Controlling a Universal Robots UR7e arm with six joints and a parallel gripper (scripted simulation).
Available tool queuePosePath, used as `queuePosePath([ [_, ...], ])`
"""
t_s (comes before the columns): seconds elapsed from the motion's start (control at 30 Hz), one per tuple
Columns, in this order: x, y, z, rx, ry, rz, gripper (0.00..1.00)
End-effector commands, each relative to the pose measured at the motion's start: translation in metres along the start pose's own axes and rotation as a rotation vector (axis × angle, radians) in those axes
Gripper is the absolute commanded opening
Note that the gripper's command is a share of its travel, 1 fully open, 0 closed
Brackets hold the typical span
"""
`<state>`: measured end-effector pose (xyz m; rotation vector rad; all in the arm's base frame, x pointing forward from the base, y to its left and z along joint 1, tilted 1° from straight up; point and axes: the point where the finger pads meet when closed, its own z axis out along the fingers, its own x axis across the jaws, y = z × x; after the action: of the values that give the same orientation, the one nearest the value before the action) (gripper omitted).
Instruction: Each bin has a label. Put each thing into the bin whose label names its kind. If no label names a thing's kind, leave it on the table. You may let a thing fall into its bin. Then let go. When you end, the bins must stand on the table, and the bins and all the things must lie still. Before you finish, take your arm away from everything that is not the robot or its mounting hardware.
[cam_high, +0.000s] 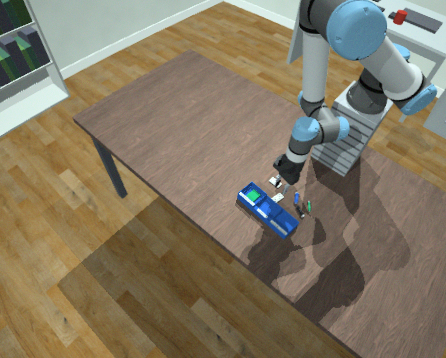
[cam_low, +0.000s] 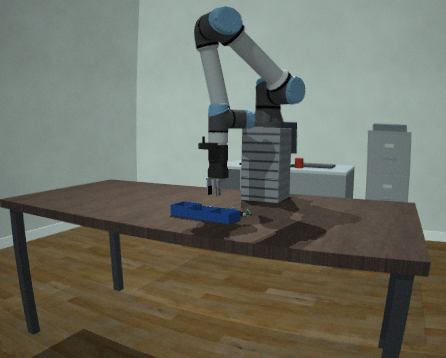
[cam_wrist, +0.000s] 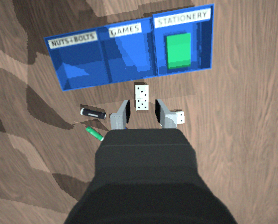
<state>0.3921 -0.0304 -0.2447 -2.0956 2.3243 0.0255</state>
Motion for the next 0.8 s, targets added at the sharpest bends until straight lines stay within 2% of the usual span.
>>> queuePosePath([
  [0.0, 0.0, 0.0, 0.008, 0.001, 0.0, 0.0, 0.79],
  [0.4, 0.0, -0.001, 0.055, 0.001, 0.0, 0.0, 0.79],
  [0.77, 0.0, -0.001, 0.063, 0.001, 0.0, 0.0, 0.79],
])
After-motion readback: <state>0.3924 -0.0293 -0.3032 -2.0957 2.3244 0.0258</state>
